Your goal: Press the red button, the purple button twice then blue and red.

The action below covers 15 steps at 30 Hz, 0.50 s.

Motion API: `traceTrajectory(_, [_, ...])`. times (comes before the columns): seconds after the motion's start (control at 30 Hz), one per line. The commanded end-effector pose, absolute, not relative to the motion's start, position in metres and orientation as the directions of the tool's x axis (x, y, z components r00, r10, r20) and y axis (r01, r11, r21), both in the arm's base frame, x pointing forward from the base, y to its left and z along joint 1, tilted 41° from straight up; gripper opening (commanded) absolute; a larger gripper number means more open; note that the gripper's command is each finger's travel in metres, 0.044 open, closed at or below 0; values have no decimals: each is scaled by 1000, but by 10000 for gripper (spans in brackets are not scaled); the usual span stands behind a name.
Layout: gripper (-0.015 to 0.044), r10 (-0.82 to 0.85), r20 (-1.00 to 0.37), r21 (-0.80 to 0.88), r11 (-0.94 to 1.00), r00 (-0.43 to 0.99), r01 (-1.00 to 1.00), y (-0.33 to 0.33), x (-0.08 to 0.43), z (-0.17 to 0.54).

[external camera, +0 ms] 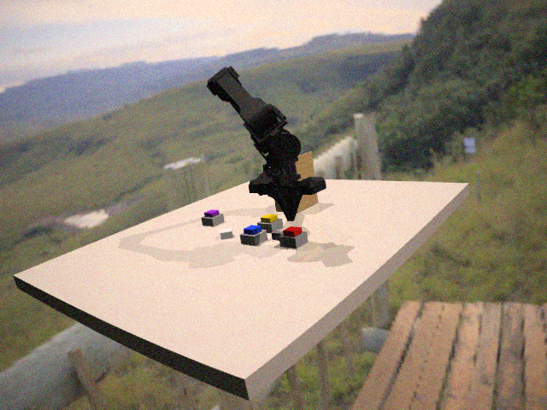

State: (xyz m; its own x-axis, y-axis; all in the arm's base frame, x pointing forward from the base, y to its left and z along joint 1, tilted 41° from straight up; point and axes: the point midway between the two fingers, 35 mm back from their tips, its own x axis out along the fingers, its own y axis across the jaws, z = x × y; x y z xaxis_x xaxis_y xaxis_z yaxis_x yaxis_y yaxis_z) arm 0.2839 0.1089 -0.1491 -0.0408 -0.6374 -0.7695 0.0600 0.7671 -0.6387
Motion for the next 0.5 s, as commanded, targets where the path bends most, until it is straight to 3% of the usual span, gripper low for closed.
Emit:
traceTrajectory(0.0, [20,-643,-765,-644,763,-42,53,104,283,-154])
traceTrajectory(0.47, [20,-644,-764,-645,762,-42,53,89,282,-170])
